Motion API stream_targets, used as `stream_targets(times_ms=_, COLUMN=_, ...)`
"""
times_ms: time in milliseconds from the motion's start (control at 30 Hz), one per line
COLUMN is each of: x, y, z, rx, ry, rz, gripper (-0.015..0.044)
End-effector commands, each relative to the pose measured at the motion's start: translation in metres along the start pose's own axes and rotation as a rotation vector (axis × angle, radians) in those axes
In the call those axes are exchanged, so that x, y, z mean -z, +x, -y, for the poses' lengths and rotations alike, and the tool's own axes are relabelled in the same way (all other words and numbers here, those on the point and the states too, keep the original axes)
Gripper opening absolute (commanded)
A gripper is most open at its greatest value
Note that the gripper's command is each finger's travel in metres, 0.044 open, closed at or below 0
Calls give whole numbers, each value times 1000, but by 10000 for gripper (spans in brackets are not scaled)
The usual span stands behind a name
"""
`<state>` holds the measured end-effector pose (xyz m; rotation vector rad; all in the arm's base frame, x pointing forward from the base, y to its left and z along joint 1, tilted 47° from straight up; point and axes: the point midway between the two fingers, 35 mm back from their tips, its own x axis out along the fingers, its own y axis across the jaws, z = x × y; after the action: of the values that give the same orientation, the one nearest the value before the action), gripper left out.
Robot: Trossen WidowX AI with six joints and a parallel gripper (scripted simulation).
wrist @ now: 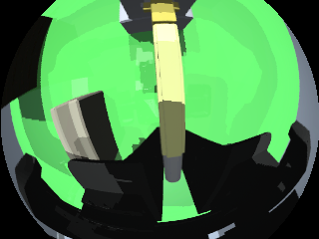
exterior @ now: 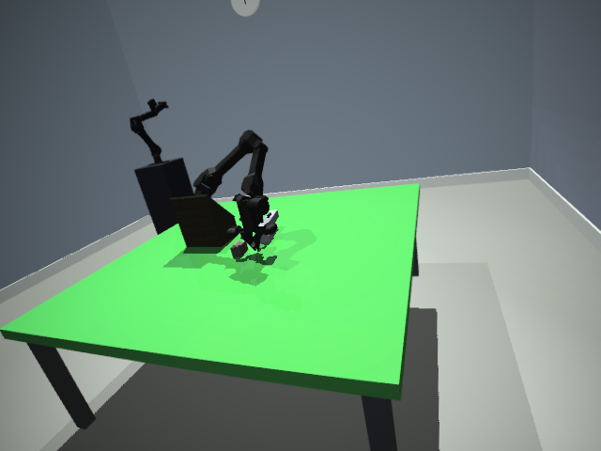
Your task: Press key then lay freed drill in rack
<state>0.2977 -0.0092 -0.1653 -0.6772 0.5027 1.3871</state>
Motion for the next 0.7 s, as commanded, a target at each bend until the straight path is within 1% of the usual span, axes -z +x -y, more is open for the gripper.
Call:
stream_targets(times_ms=0, x=9, y=-2, z=4, rx=9, ry=-4, rz=-6, gripper=0)
stream_targets(times_ms=667, x=32, y=-2, z=3, rx=9, ry=-5, rz=-8, gripper=0)
